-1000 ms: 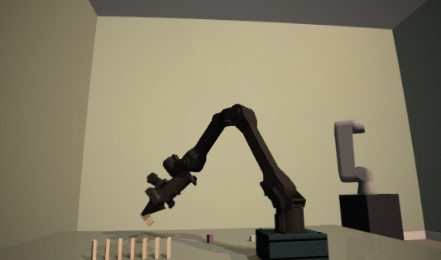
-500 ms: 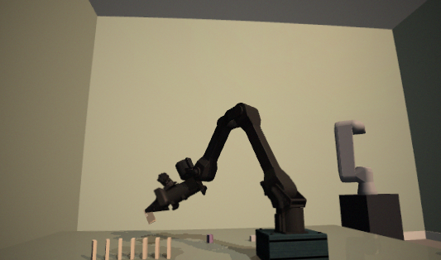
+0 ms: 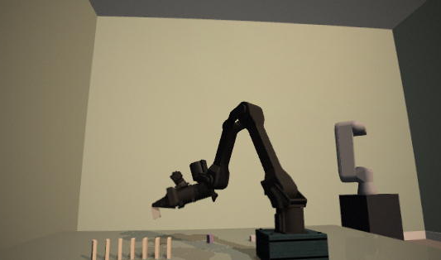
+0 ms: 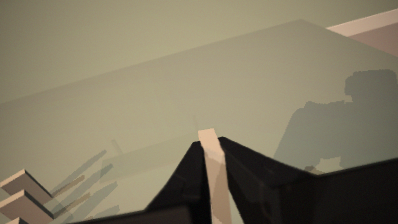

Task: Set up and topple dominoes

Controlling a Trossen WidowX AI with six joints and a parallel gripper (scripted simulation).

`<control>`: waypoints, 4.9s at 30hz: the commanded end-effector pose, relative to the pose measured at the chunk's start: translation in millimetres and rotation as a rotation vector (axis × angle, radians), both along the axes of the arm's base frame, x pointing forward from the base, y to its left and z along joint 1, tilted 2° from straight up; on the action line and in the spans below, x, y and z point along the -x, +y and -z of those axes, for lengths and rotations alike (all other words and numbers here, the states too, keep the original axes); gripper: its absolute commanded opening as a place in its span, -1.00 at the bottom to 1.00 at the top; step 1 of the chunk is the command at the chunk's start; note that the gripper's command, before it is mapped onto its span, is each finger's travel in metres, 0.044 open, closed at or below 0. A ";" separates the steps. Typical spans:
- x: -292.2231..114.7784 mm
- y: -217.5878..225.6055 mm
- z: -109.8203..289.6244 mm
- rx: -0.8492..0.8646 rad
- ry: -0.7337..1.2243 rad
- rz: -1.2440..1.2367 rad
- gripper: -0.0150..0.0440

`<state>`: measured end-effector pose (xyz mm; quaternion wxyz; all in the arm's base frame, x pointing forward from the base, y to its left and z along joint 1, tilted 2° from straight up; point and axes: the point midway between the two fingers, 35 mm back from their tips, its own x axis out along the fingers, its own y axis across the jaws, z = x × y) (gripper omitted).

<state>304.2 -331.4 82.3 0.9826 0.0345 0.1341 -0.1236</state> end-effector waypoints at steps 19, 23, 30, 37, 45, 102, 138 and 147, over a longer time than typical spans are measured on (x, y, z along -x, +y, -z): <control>33.9 45.1 -20.0 0.122 -0.164 -0.088 -0.42; 33.9 45.1 -20.0 0.122 -0.164 -0.088 -0.42; 33.9 45.1 -20.0 0.122 -0.164 -0.088 -0.42; 32.1 42.5 -10.3 0.122 -0.162 -0.089 -0.42; 28.8 37.9 13.0 0.123 -0.156 -0.092 -0.42; 24.5 40.2 46.8 0.118 -0.140 -0.103 1.00; -44.3 -8.9 29.7 -1.034 0.470 0.897 1.00; -19.5 20.0 15.5 -1.101 0.647 1.094 1.00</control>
